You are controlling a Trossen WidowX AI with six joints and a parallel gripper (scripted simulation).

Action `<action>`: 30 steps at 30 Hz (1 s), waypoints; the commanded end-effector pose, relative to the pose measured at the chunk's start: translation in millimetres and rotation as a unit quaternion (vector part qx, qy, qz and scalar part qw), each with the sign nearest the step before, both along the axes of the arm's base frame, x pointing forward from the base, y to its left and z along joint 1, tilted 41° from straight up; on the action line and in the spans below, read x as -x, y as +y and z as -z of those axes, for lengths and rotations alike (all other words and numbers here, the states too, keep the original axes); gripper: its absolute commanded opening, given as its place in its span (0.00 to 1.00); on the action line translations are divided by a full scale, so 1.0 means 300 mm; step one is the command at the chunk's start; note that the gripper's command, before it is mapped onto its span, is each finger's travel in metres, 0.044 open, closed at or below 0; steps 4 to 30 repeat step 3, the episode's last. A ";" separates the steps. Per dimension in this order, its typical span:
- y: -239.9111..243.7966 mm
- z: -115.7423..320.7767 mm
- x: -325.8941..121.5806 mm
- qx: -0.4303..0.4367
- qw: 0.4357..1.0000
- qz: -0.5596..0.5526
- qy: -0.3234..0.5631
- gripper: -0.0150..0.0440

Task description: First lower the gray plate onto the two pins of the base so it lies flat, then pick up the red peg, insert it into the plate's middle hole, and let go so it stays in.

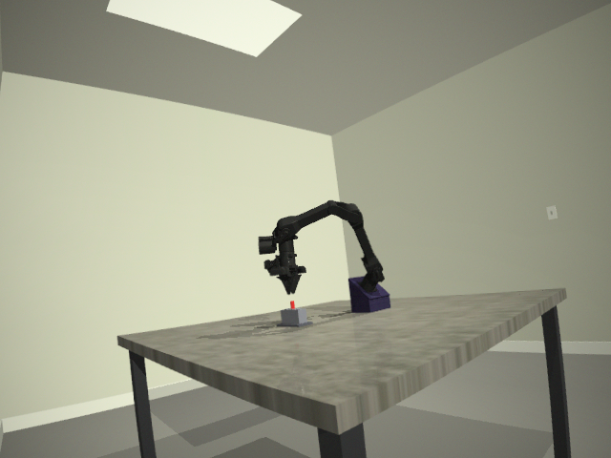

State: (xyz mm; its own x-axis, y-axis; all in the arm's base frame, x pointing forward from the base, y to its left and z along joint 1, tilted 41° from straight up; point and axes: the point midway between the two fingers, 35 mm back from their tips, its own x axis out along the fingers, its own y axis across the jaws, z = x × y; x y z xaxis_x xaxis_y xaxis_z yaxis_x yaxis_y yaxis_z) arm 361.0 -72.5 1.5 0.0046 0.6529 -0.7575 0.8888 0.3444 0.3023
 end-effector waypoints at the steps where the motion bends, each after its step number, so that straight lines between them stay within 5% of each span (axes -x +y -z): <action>1: -0.007 -0.008 0.000 0.001 1.000 -0.003 -0.001 0.51; 30: -0.010 -0.012 -0.001 0.001 1.000 -0.003 -0.001 0.51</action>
